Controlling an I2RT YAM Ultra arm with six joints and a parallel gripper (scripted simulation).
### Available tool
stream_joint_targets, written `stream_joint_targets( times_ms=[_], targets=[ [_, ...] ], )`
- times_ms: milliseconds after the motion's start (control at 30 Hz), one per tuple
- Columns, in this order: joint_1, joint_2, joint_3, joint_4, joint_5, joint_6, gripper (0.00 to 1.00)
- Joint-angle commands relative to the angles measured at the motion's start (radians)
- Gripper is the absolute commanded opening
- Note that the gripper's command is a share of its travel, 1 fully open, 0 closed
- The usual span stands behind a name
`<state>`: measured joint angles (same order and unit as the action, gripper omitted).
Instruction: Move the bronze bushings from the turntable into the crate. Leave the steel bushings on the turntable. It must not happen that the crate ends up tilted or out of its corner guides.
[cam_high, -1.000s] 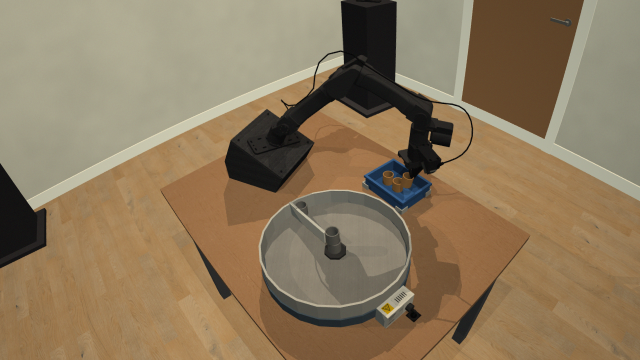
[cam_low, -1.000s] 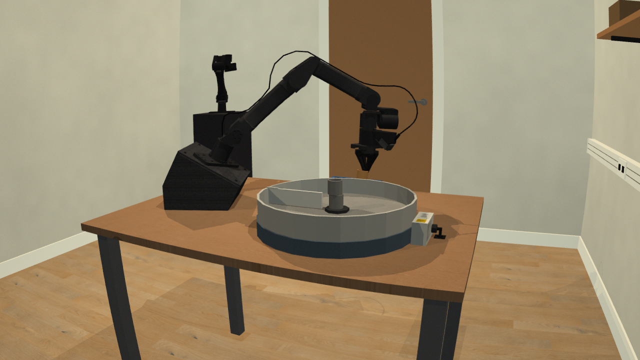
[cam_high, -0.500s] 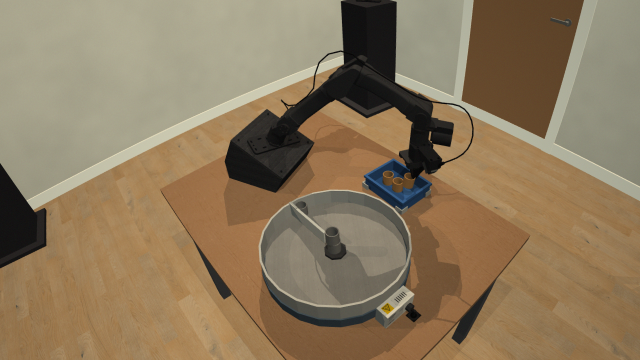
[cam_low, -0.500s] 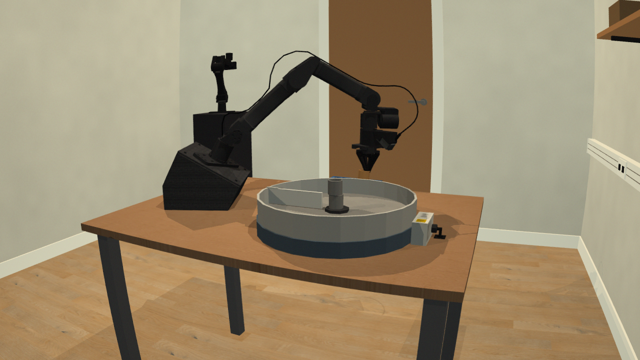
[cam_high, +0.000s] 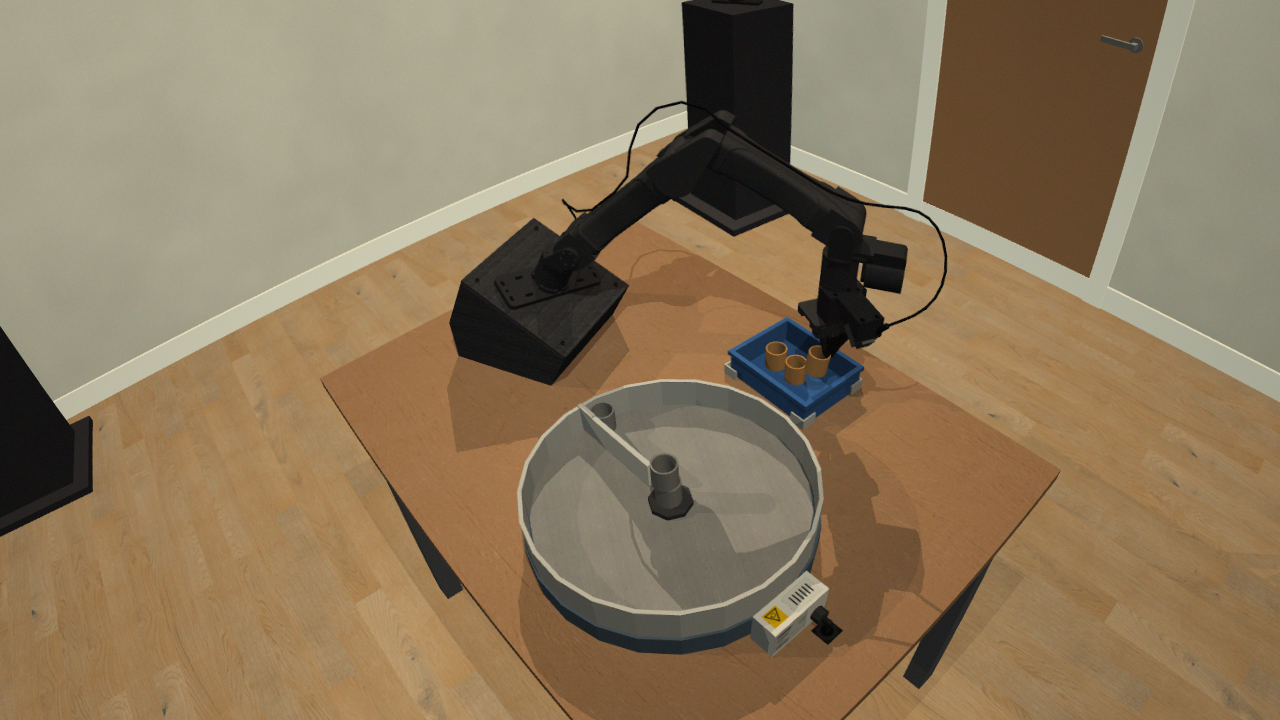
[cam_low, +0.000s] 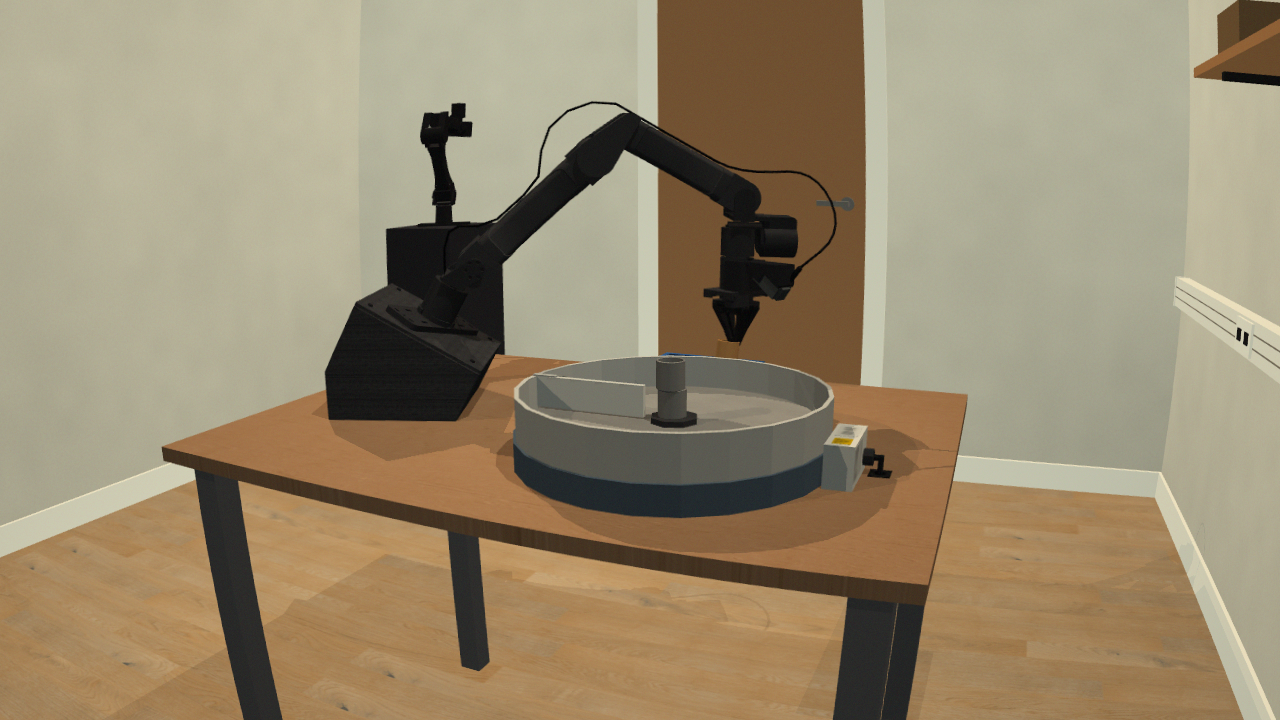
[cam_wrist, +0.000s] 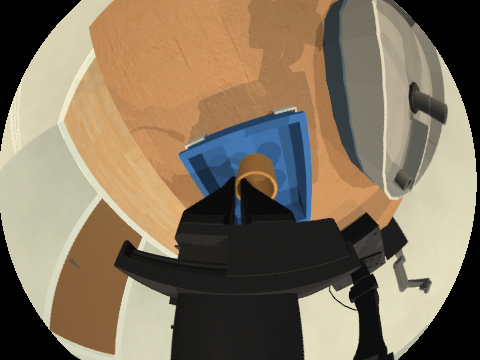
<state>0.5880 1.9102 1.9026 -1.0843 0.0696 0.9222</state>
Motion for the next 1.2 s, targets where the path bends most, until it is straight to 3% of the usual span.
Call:
stream_joint_targets(
  times_ms=[0, 1167],
  targets=[
    [0.000, -0.041, 0.035, 0.006, -0.005, -0.008, 0.00],
    [0.008, -0.031, 0.039, 0.011, 0.003, 0.006, 0.00]
  ],
)
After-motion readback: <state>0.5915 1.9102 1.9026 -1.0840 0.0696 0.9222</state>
